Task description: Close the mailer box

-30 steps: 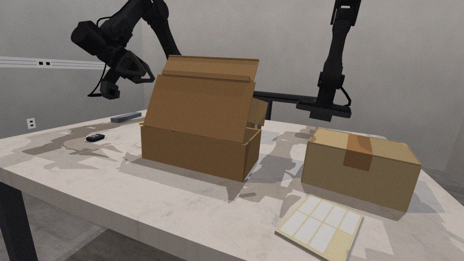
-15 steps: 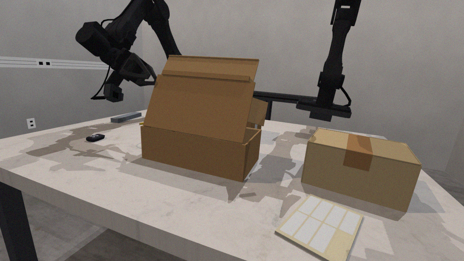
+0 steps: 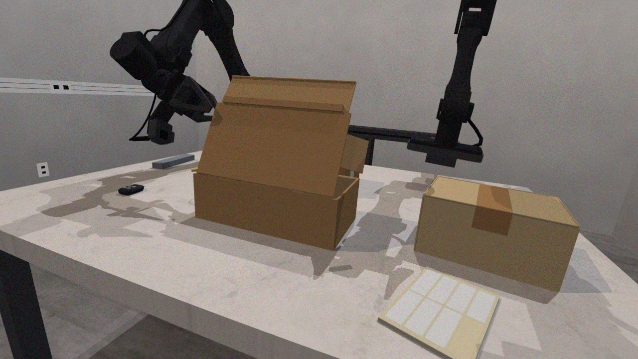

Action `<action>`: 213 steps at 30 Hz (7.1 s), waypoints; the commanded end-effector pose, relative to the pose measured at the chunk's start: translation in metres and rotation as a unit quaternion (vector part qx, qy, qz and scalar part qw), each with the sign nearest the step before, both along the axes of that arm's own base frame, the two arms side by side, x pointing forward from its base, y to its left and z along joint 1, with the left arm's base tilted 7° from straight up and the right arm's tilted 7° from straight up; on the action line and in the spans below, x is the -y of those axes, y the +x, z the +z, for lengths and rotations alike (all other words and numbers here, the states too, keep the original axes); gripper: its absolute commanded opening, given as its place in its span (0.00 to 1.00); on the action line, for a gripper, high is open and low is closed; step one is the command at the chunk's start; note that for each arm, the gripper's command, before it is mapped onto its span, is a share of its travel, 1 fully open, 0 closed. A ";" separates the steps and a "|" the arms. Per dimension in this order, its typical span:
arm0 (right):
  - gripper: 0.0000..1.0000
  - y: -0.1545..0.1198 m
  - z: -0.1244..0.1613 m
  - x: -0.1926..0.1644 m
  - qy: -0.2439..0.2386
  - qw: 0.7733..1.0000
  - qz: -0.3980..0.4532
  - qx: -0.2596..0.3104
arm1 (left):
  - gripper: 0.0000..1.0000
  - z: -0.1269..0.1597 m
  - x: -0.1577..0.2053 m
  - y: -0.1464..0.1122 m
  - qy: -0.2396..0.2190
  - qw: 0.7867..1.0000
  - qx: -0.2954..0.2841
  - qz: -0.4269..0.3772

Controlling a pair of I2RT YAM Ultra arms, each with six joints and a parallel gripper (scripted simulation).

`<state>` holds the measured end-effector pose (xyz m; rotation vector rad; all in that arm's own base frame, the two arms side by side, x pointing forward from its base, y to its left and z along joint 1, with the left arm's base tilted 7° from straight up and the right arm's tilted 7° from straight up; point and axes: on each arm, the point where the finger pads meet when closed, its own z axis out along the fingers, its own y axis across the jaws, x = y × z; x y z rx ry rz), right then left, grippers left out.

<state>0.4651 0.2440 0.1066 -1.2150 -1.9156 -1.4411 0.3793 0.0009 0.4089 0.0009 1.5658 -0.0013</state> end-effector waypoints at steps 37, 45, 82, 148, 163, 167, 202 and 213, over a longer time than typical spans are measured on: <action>0.01 0.005 0.001 -0.015 0.008 1.000 0.003 0.004 | 0.01 0.021 0.003 -0.008 0.001 1.000 0.020 -0.007; 0.01 0.005 0.001 -0.015 0.008 1.000 0.003 0.004 | 0.01 -0.013 0.022 0.030 0.106 0.993 -0.011 -0.051; 0.01 0.005 0.001 -0.015 0.008 1.000 0.003 0.004 | 0.01 -0.265 0.116 0.139 0.530 0.773 -0.039 -0.347; 0.01 0.003 0.001 -0.018 0.008 1.000 0.007 0.004 | 0.01 -0.327 0.145 0.094 0.525 0.761 -0.061 -0.376; 0.01 0.003 0.001 -0.018 0.008 1.000 0.007 0.004 | 0.01 -0.330 0.151 0.084 0.519 0.758 -0.066 -0.389; 0.01 0.003 0.001 -0.018 0.008 1.000 0.007 0.004 | 0.01 -0.340 0.151 0.083 0.516 0.757 -0.075 -0.395; 0.01 0.003 0.001 -0.018 0.008 1.000 0.007 0.004 | 0.01 -0.358 0.168 0.077 0.513 0.756 -0.076 -0.399; 0.01 0.003 0.001 -0.018 0.008 1.000 0.007 0.004 | 0.01 -0.344 0.173 0.084 0.516 0.757 -0.066 -0.396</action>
